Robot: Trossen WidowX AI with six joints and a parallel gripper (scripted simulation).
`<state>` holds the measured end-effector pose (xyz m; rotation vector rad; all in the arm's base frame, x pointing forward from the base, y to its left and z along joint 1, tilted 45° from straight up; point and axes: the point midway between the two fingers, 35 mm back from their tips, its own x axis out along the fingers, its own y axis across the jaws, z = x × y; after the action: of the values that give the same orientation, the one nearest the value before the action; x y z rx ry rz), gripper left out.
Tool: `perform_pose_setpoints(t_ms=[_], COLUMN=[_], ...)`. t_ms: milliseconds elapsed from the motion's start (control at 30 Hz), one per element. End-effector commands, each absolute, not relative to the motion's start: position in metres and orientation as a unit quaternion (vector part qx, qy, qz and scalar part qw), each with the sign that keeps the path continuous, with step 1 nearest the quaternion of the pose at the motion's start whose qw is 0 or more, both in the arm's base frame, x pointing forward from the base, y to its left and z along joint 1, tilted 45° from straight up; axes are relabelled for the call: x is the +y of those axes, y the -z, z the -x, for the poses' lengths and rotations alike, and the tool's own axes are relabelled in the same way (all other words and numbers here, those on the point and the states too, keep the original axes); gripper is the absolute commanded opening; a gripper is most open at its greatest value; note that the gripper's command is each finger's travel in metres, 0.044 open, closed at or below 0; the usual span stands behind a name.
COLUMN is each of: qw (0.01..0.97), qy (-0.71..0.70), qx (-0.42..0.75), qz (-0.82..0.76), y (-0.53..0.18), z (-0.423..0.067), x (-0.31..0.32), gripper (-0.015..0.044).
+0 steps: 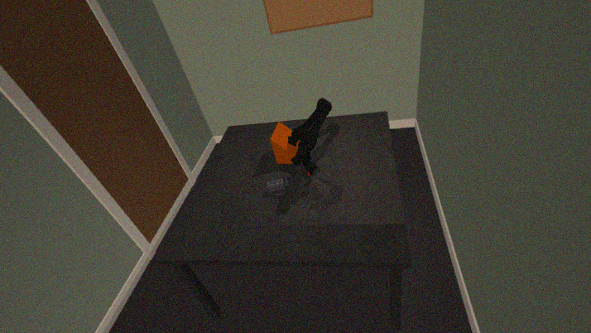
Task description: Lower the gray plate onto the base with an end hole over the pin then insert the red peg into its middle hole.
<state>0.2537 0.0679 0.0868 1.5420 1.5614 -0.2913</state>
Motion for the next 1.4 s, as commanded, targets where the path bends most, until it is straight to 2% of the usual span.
perform_pose_setpoints(t_ms=[0,467,700,1367], qw=[0.444,0.444,0.444,0.447], qy=[0.118,0.118,0.118,0.124], qx=[0.633,0.633,0.633,0.632], qz=[-0.623,-0.623,-0.623,-0.62], y=[-0.084,-0.084,-0.084,-0.117], z=[-0.253,-0.253,-0.253,-0.251], x=[0.071,0.071,0.071,0.033], gripper=[0.0414,0.0046,0.0,0.0])
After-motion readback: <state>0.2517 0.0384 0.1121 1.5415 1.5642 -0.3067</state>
